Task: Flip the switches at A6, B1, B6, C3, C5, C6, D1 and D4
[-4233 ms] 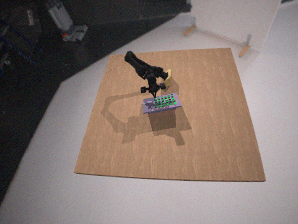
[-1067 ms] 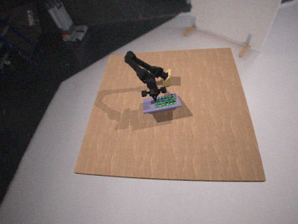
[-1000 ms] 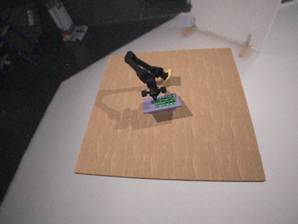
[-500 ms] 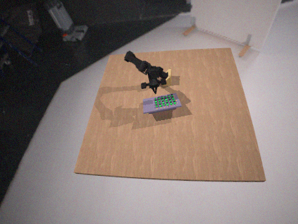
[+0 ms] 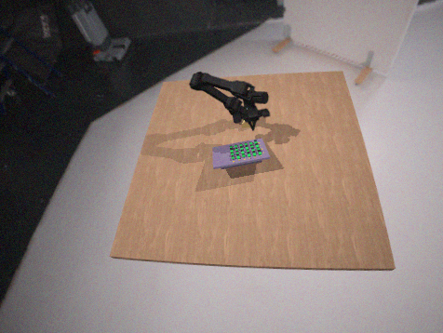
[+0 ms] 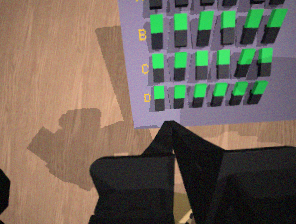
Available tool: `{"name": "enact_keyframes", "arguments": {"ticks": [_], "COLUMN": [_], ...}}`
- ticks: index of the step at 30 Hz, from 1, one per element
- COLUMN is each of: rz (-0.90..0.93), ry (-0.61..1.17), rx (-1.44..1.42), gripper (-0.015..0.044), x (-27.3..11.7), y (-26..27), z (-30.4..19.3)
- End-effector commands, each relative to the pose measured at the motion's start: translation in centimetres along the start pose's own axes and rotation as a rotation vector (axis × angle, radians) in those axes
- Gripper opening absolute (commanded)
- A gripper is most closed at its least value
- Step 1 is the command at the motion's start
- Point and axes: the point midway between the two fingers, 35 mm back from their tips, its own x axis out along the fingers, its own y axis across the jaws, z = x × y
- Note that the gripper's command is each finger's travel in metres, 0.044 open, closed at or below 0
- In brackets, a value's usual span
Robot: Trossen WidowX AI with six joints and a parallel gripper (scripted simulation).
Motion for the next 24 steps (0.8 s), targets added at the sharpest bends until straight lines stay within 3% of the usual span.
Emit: {"name": "enact_keyframes", "arguments": {"ticks": [1,5,24], "rz": [-0.003,-0.005,-0.006], "ry": [0.004,-0.021,-0.022], "rx": [0.003,0.004,0.004], "gripper": [0.0,0.0,0.0], "x": [0.4,3.5,5.0], "y": [0.5,0.4,0.4], "z": [-0.6,-0.6,-0.7]}}
